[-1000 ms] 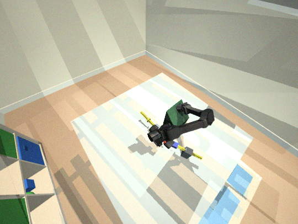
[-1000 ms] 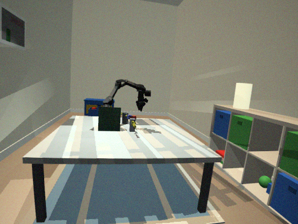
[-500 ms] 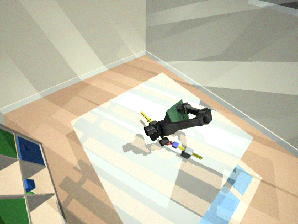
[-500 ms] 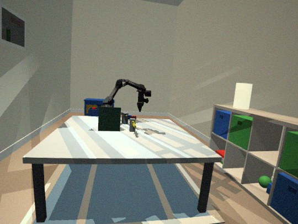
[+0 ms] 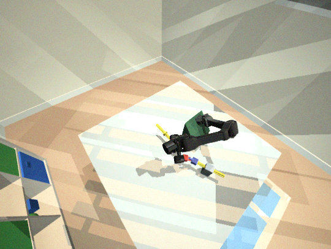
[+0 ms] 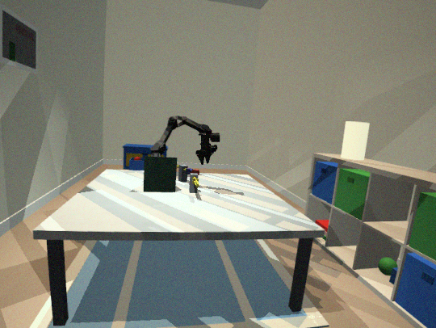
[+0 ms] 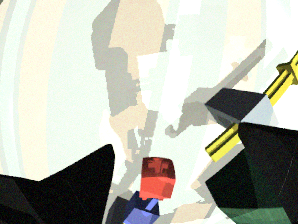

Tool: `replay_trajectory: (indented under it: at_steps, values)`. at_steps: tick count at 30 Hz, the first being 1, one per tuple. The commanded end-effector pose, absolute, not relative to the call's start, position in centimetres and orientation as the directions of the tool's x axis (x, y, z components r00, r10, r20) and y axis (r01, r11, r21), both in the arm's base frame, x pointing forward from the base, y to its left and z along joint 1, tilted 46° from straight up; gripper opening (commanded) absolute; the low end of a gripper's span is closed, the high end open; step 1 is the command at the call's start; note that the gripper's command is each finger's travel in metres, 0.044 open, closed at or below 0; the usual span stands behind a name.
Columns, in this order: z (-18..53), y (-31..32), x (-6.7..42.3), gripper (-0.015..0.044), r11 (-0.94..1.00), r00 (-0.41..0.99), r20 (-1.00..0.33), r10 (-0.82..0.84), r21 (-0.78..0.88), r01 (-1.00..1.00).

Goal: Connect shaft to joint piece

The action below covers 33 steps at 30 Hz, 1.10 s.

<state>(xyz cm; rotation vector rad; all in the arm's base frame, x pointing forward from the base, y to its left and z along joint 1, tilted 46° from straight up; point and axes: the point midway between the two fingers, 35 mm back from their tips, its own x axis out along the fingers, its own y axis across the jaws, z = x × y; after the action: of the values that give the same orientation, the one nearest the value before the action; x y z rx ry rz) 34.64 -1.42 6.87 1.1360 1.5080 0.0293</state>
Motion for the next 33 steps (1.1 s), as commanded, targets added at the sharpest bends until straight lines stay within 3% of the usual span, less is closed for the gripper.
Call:
replay_trajectory:
  at_steps: [1, 9, 25, 33]
  values:
    - [6.9, -1.2, 34.6, 0.044, 0.482, 0.175, -0.756, 0.631, 0.559, 0.674]
    - [6.7, -0.9, 34.6, 0.044, 0.368, 0.196, -0.766, 0.612, 0.495, 0.787]
    - [1.4, 4.4, 35.5, 0.044, 0.364, 0.196, -0.765, 0.614, 0.495, 0.789]
    - [2.0, 5.7, 34.7, 0.044, 0.364, 0.196, -0.765, 0.614, 0.494, 0.789]
